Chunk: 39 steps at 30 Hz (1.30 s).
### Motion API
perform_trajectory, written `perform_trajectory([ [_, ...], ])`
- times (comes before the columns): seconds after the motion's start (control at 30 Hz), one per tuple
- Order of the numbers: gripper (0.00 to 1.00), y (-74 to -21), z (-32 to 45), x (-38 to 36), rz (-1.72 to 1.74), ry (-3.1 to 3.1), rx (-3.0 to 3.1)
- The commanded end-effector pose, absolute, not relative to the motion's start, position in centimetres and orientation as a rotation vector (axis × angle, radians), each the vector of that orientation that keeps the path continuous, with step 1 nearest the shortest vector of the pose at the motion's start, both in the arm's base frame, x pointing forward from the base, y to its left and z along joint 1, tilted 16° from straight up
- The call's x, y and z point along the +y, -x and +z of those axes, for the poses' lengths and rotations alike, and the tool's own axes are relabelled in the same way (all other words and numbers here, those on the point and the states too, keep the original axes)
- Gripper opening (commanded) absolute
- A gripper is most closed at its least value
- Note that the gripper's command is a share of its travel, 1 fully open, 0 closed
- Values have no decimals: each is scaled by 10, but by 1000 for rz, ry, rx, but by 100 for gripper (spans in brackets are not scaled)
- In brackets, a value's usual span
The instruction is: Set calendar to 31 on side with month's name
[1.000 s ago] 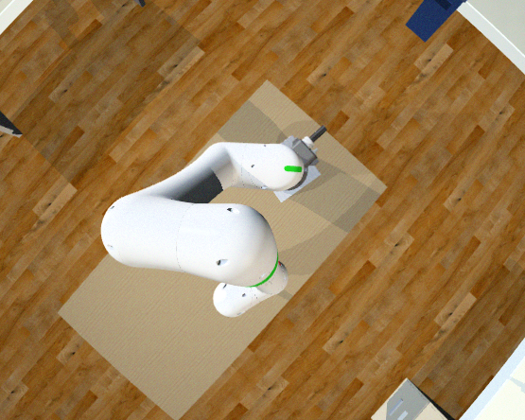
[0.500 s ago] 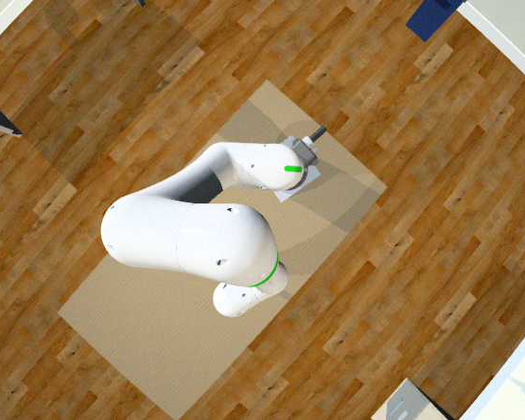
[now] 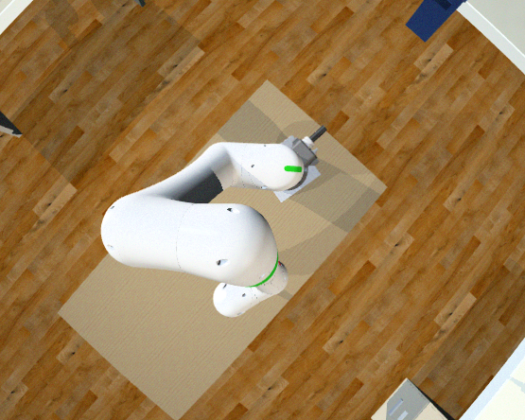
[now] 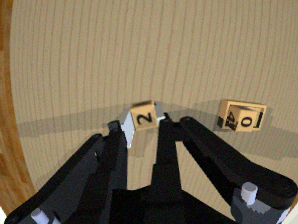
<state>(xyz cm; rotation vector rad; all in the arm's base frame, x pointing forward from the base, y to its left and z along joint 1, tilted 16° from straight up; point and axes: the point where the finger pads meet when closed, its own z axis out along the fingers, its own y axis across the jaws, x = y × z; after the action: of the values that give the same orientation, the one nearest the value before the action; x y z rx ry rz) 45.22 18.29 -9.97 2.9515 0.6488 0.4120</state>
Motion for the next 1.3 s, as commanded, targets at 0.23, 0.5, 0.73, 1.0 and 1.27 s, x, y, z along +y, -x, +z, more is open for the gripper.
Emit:
perform_trajectory([
  [0.23,27,-452,-100,183,412,-2952,649],
  [0.5,29,-452,-100,183,412,-2952,649],
  [0.73,29,-452,-98,183,412,-2951,649],
  [1.0,29,-445,-74,184,412,-2951,649],
  [1.27,29,-436,-42,185,412,-2951,649],
])
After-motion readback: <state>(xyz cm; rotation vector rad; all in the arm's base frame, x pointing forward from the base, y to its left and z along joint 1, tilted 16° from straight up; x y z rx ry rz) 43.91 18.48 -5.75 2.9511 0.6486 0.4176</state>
